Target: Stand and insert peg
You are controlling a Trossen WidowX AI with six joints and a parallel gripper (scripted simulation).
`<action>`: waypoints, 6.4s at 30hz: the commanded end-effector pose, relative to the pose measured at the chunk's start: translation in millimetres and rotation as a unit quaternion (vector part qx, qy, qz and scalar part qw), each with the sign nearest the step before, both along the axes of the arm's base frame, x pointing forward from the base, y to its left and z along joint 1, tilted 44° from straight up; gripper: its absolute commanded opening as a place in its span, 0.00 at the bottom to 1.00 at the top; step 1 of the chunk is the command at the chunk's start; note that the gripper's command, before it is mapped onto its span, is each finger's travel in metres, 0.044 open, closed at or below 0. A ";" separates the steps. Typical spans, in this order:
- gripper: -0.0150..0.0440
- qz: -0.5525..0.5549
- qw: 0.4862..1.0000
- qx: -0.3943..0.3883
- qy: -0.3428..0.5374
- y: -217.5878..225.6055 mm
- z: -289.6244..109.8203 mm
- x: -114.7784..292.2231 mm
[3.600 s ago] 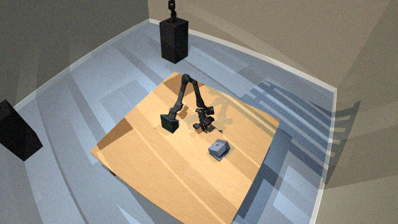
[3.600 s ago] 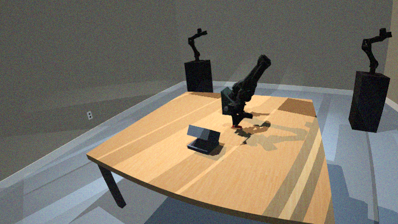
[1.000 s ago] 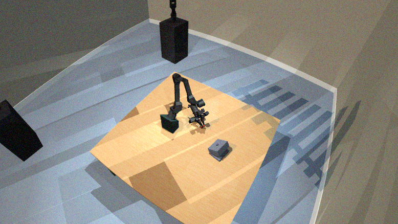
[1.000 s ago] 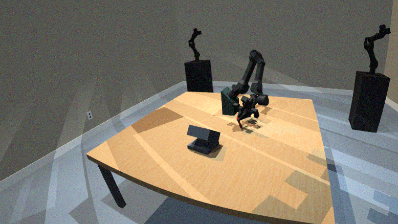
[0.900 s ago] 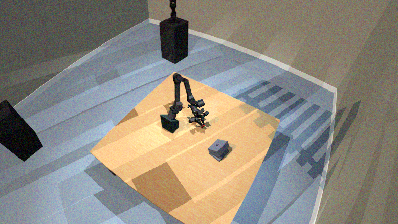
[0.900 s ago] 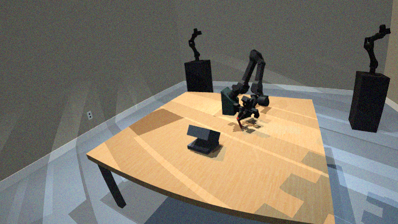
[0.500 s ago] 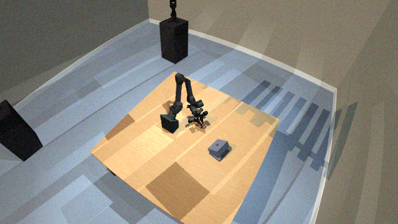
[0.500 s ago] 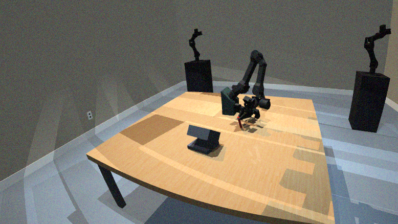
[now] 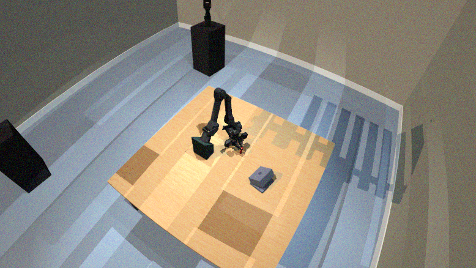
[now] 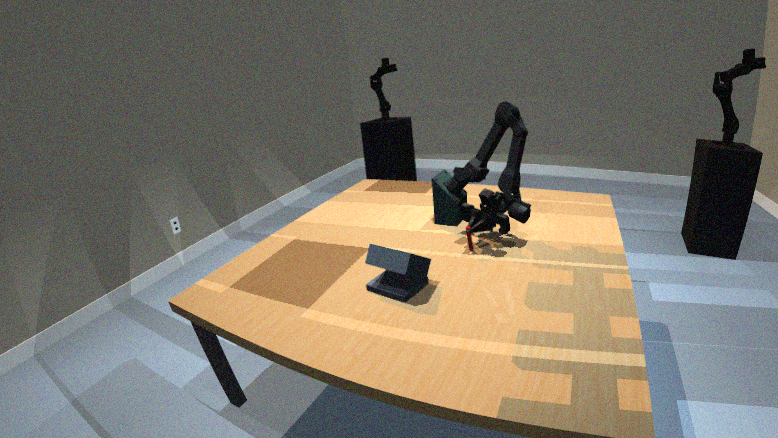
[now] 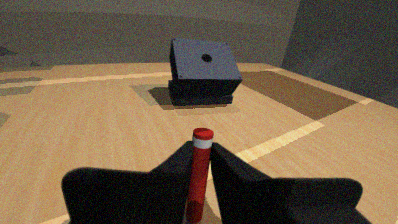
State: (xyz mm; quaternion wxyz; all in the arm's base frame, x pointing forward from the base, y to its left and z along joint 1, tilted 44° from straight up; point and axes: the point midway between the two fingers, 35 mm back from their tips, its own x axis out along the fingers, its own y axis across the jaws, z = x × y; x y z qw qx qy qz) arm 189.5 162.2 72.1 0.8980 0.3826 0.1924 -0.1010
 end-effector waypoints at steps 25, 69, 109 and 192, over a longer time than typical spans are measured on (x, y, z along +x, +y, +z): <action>0.34 -0.004 1.000 -0.007 -0.007 4.4 -2.2 -4.0; 0.34 -0.023 0.999 -0.012 -0.028 7.4 -3.3 -11.3; 0.47 -0.034 0.998 -0.016 -0.041 6.6 -2.4 -12.8; 1.00 0.114 0.960 -0.136 0.215 -87.6 61.4 8.4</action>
